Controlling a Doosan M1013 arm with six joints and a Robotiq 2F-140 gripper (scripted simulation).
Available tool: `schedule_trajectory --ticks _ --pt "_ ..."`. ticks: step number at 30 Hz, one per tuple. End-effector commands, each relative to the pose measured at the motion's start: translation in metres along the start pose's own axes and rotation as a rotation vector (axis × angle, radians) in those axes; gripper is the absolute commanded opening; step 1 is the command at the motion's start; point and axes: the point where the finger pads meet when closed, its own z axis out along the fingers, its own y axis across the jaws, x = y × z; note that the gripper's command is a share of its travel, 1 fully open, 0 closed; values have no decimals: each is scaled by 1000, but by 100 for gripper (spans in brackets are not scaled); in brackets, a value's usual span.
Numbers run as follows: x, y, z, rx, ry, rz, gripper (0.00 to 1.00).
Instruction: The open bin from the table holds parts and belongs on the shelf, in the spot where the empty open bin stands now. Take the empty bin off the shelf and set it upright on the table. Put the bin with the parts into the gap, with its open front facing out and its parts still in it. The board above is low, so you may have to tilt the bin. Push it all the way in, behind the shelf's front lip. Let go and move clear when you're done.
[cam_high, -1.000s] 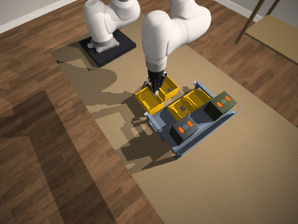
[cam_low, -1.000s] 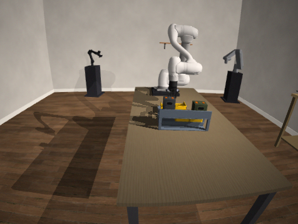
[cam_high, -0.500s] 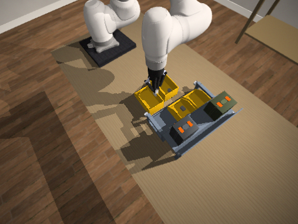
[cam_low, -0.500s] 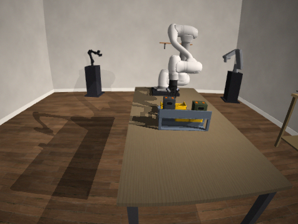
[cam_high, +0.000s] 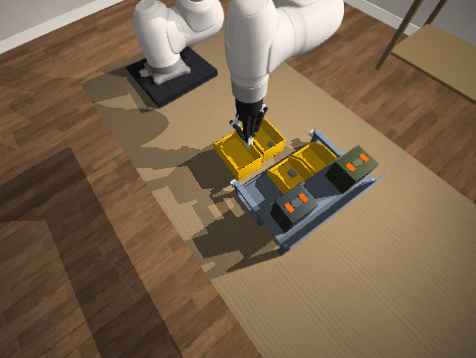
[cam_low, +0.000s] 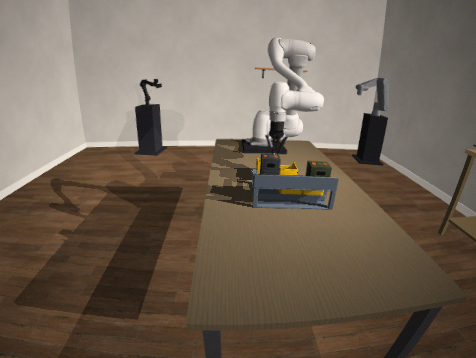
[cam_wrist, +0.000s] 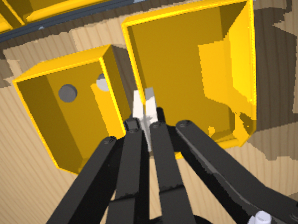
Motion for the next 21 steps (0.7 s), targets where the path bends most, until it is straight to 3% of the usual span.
schedule_trajectory --ticks 1,21 --pt "0 0 -10 0 0 0 10" --pt "0 0 -42 0 0 0 10"
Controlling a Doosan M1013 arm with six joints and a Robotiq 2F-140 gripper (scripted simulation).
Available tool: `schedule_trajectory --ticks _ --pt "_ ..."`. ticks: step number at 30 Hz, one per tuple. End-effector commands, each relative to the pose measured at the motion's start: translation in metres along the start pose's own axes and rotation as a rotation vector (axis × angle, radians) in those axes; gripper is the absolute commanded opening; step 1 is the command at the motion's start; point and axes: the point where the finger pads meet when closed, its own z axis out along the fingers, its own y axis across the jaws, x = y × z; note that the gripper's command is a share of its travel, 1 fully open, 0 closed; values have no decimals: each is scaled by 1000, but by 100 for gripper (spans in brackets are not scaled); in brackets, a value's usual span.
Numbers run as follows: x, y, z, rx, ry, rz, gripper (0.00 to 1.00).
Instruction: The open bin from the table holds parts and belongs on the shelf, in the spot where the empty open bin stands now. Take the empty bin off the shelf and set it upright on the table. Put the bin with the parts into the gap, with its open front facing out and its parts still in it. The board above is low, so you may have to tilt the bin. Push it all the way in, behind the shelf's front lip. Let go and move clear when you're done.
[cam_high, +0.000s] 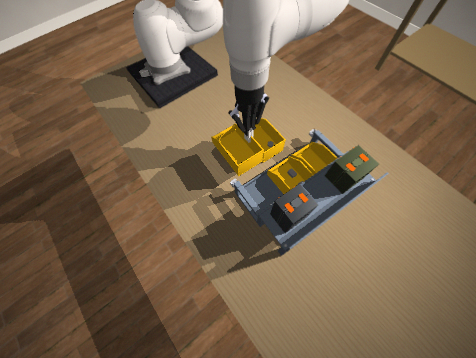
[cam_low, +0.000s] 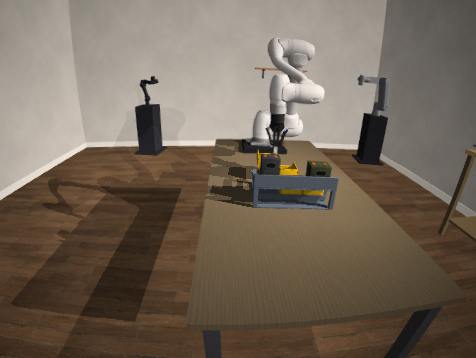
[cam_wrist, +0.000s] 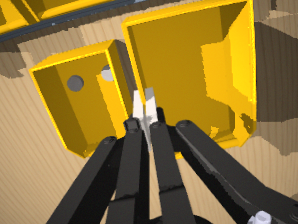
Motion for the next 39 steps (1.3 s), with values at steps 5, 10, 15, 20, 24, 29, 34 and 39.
schedule_trajectory --ticks 5,10,15,20,24,29,34,39 --pt "0 0 -1 0 0 0 10" --pt "0 0 -1 0 0 0 10" --pt "0 0 -1 0 0 0 10" --pt "0 0 -1 0 0 0 10" --pt "-1 -5 -1 0 0 0 10" --pt "-2 -20 -1 0 0 0 10" --pt "-5 -48 -1 0 0 0 10" --pt "-8 -70 -1 0 0 0 10"
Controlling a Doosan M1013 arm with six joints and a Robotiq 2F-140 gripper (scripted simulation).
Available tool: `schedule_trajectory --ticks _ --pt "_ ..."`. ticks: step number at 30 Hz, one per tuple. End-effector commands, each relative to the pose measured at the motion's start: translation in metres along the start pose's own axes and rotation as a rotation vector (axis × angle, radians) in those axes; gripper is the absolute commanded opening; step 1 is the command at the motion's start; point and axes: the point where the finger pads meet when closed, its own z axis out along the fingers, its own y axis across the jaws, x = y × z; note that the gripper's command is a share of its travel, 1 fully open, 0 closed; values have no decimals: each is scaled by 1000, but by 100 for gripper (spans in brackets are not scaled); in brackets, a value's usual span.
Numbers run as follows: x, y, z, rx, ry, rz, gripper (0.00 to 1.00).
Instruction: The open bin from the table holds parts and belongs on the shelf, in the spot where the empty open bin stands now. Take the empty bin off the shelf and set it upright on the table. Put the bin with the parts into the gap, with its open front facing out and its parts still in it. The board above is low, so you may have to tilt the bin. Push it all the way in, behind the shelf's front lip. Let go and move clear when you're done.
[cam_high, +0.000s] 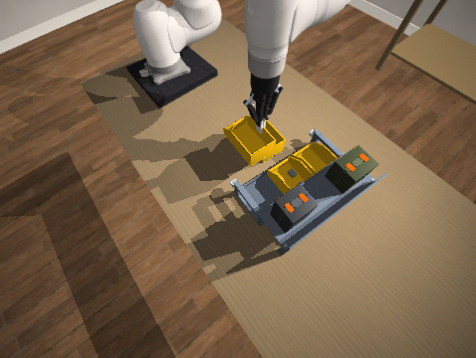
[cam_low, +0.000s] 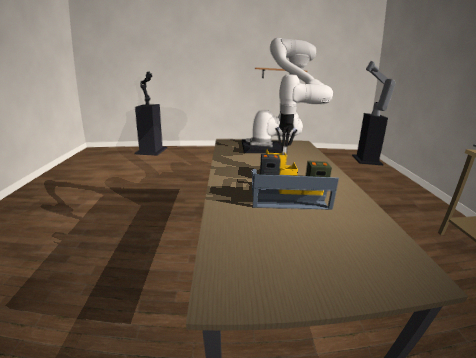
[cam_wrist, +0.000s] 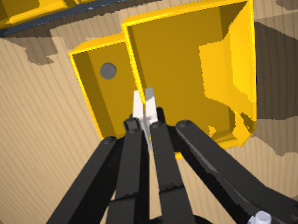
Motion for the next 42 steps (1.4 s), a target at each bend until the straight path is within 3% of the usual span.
schedule_trajectory --ticks 1,12,14,24,29,42 --pt "-2 -24 0 0 0 1 10" --pt "-13 -121 0 0 0 1 10" --pt "-13 -121 0 0 0 1 10" --pt "-20 -191 0 0 0 1 10" --pt "-22 -208 0 0 0 1 10" --pt "-23 -213 0 0 0 1 10"
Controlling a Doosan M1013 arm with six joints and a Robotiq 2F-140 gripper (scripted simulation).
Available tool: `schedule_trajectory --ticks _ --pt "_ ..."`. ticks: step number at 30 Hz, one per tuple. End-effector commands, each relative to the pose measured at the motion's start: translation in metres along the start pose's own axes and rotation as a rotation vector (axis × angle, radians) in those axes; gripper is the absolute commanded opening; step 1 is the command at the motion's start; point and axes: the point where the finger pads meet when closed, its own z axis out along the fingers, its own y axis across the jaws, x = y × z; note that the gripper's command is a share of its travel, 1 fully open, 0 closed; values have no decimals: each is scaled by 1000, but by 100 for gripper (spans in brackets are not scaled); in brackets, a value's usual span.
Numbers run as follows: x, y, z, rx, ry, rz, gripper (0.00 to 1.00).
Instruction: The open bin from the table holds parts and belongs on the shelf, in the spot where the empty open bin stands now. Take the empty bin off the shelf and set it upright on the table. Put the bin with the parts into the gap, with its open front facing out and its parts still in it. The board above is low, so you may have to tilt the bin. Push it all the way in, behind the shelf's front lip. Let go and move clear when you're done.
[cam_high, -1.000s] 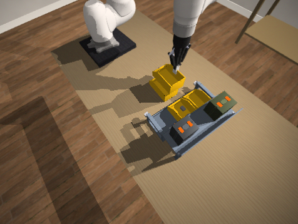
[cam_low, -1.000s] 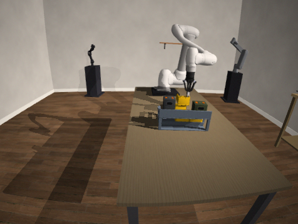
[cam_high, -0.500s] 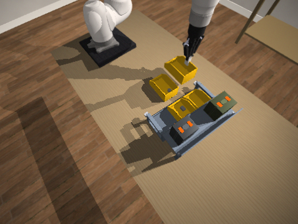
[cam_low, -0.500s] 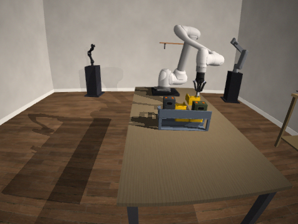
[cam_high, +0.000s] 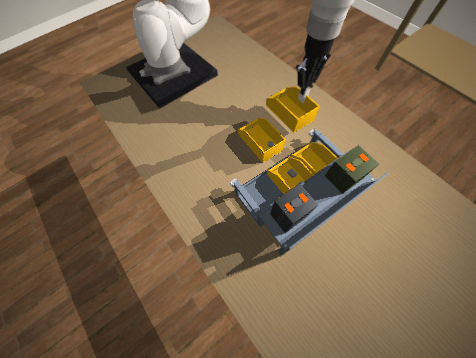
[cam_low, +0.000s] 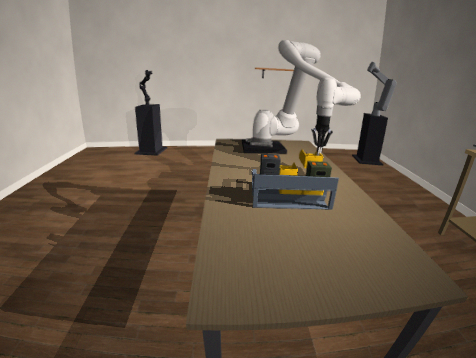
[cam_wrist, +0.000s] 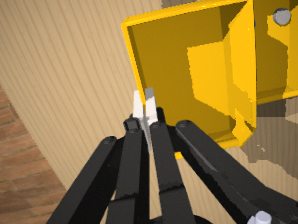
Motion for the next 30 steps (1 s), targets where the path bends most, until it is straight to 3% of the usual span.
schedule_trajectory --ticks 1,15,30 --pt "0 0 0 0 0 0 10" --pt "0 0 3 0 0 0 10" --pt "0 0 32 0 0 0 10"
